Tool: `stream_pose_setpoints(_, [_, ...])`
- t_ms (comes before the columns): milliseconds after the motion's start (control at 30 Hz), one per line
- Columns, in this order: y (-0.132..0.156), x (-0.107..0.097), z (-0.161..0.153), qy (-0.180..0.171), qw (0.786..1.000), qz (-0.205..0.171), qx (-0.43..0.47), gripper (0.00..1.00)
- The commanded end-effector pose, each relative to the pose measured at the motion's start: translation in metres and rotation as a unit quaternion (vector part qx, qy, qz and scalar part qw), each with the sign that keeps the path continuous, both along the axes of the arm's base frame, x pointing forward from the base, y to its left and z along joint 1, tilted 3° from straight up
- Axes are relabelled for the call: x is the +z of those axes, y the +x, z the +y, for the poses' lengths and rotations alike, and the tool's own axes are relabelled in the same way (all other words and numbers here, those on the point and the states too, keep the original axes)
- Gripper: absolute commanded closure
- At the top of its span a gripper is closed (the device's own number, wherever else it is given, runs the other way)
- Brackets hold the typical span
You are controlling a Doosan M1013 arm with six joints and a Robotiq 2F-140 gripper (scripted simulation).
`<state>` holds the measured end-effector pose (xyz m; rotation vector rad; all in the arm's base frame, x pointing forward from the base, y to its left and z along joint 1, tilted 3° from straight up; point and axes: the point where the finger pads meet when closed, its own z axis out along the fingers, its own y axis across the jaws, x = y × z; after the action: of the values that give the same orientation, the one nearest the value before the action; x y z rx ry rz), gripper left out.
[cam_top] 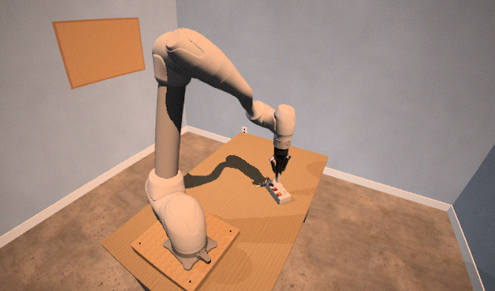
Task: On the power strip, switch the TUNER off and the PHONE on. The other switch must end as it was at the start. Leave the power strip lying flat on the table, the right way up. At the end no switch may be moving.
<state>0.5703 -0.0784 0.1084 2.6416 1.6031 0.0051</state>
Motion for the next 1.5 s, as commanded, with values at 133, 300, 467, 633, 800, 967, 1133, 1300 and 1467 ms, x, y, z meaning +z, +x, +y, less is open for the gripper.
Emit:
stream_pose_setpoints(133, [-0.001, -0.004, 0.0, 0.002, 1.0, 0.0, 0.002, 1.0])
stream_pose_setpoints(300, [-0.001, -0.005, 0.0, 0.002, 1.0, 0.0, 0.002, 1.0])
stream_pose_setpoints(467, [-0.001, -0.007, 0.0, 0.002, 1.0, 0.0, 0.002, 1.0])
stream_pose_setpoints(633, [-0.001, -0.009, -0.001, 0.002, 1.0, 0.0, 0.002, 1.0])
stream_pose_setpoints(800, [-0.001, -0.015, -0.001, 0.002, 1.0, 0.0, 0.002, 1.0])
stream_pose_setpoints(967, [-0.001, -0.021, -0.001, 0.002, 1.0, 0.0, 0.002, 1.0])
stream_pose_setpoints(1133, [0.0, -0.025, -0.001, 0.002, 1.0, 0.0, 0.002, 1.0])
stream_pose_setpoints(1300, [0.0, -0.032, -0.002, 0.002, 1.0, 0.0, 0.002, 1.0])
stream_pose_setpoints(1467, [0.0, -0.038, -0.002, 0.002, 1.0, 0.0, 0.002, 1.0])
